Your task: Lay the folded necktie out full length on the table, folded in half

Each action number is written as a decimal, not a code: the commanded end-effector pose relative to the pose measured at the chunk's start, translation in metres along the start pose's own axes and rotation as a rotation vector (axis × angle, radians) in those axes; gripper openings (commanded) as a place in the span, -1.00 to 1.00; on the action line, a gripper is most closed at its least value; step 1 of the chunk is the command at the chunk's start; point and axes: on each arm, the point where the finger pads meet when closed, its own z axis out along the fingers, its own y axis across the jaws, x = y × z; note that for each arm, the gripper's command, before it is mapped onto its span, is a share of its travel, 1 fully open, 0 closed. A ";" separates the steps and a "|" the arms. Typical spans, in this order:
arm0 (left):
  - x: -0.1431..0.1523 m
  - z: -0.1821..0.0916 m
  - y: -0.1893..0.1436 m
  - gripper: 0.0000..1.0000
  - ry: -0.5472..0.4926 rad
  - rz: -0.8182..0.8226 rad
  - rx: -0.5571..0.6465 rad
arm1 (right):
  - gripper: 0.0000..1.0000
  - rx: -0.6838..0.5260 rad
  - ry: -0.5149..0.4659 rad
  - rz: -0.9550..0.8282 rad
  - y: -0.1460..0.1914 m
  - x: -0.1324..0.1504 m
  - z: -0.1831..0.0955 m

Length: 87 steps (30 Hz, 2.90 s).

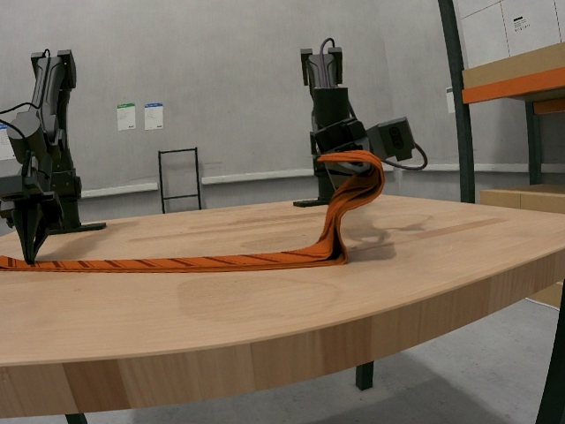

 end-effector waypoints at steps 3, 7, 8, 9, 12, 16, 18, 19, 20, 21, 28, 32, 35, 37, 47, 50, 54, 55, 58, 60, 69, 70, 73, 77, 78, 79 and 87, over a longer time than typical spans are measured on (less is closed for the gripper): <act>-0.007 -0.003 -0.003 -0.96 0.004 -0.106 0.022 | -0.91 -0.002 0.013 -0.004 -0.002 0.006 0.003; -0.012 -0.002 0.003 -0.96 0.005 -0.218 0.021 | -0.91 -0.002 0.013 -0.004 -0.002 0.006 0.003; -0.013 -0.001 0.004 -0.96 0.006 -0.239 0.021 | -0.91 -0.002 0.013 -0.004 -0.002 0.006 0.003; -0.013 -0.001 0.005 -0.96 0.006 -0.253 0.021 | -0.91 -0.002 0.013 -0.004 -0.002 0.006 0.003; -0.014 -0.001 0.006 -0.96 0.006 -0.261 0.021 | -0.91 -0.002 0.013 -0.004 -0.002 0.006 0.003; -0.015 -0.001 0.007 -0.96 0.006 -0.272 0.021 | -0.91 -0.002 0.013 -0.004 -0.002 0.006 0.003; -0.015 -0.001 0.008 -0.96 0.006 -0.277 0.021 | -0.91 -0.002 0.013 -0.004 -0.002 0.006 0.003; -0.016 -0.001 0.009 -0.96 0.006 -0.283 0.021 | -0.91 -0.002 0.013 -0.004 -0.002 0.006 0.003; -0.016 0.000 0.010 -0.96 0.006 -0.289 0.021 | -0.91 -0.002 0.013 -0.004 -0.002 0.006 0.003; -0.017 0.000 0.011 -0.96 0.006 -0.295 0.021 | -0.91 -0.002 0.013 -0.004 -0.002 0.006 0.003; -0.020 0.001 0.017 -0.96 0.007 -0.336 0.021 | -0.91 -0.002 0.013 -0.004 -0.002 0.006 0.003; -0.021 0.001 0.018 -0.96 0.007 -0.345 0.021 | -0.91 -0.002 0.013 -0.004 -0.002 0.006 0.003; -0.021 0.001 0.018 -0.96 0.007 -0.345 0.021 | -0.91 -0.002 0.013 -0.004 -0.002 0.006 0.003; -0.021 0.001 0.020 -0.96 0.007 -0.345 0.021 | -0.91 -0.002 0.013 -0.004 -0.002 0.006 0.003; -0.022 0.004 0.033 -0.96 0.007 -0.345 0.021 | -0.91 -0.002 0.013 -0.004 -0.002 0.006 0.003; -0.022 0.005 0.035 -0.96 0.007 -0.345 0.021 | -0.91 -0.002 0.013 -0.004 -0.002 0.006 0.003; -0.022 0.005 0.037 -0.96 0.007 -0.345 0.021 | -0.91 -0.002 0.013 -0.004 -0.002 0.006 0.003; -0.022 0.005 0.037 -0.96 0.007 -0.345 0.021 | -0.91 -0.002 0.013 -0.004 -0.002 0.006 0.003; -0.022 0.005 0.039 -0.96 0.007 -0.345 0.021 | -0.91 -0.002 0.013 -0.004 -0.002 0.006 0.003; -0.022 0.006 0.041 -0.96 0.007 -0.345 0.021 | -0.91 -0.002 0.013 -0.004 -0.002 0.006 0.003; -0.022 0.007 0.051 -0.96 0.007 -0.345 0.021 | -0.91 -0.002 0.013 -0.004 -0.002 0.006 0.003; -0.022 0.007 0.052 -0.96 0.007 -0.345 0.021 | -0.91 -0.002 0.013 -0.004 -0.002 0.006 0.003; -0.022 0.008 0.053 -0.96 0.007 -0.345 0.021 | -0.91 -0.002 0.013 -0.004 -0.002 0.006 0.003; -0.021 0.008 0.055 -0.96 0.007 -0.345 0.021 | -0.91 -0.002 0.013 -0.004 -0.002 0.006 0.003; -0.021 0.008 0.057 -0.96 0.007 -0.345 0.021 | -0.91 -0.002 0.013 -0.004 -0.002 0.006 0.003; -0.020 0.008 0.058 -0.96 0.007 -0.345 0.021 | -0.91 -0.002 0.013 -0.004 -0.002 0.006 0.003; -0.018 0.010 0.066 -0.96 0.007 -0.345 0.021 | -0.91 -0.002 0.013 -0.004 -0.002 0.006 0.003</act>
